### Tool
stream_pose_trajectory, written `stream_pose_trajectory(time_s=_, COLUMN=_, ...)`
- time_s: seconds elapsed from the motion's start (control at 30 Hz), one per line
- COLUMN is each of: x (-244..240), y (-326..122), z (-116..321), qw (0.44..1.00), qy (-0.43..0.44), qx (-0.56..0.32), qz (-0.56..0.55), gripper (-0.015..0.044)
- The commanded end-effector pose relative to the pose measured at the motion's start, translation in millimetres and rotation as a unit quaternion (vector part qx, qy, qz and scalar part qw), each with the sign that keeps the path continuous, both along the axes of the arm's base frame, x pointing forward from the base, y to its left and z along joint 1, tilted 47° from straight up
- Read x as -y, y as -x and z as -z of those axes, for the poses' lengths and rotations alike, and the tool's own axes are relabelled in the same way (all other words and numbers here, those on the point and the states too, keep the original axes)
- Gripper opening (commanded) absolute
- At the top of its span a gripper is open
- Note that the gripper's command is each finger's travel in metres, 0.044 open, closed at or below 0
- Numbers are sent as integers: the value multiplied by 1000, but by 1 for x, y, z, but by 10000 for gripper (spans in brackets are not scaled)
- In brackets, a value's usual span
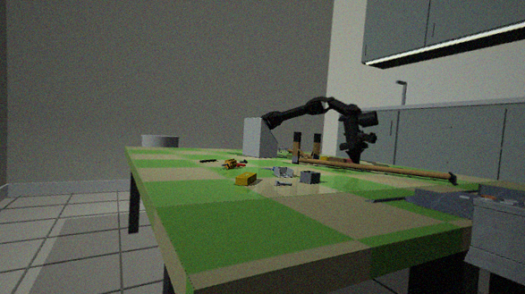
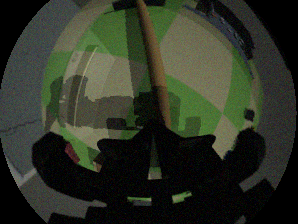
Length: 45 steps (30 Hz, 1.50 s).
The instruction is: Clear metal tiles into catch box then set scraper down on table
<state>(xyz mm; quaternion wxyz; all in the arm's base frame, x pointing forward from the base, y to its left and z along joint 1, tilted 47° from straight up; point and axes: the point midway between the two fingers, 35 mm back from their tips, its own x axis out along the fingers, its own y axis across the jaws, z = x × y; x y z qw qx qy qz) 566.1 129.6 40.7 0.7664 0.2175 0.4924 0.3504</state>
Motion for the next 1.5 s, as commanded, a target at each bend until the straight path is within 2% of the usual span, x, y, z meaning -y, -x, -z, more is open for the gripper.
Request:
stream_pose_trajectory(time_s=0.0, x=1, y=0, z=11, qw=1000, qy=0, qx=-7, qz=-2, gripper=0)
stream_pose_trajectory(time_s=1.47, x=23, y=-14, z=33, qw=1000, qy=0, qx=-2, qz=-2, gripper=0)
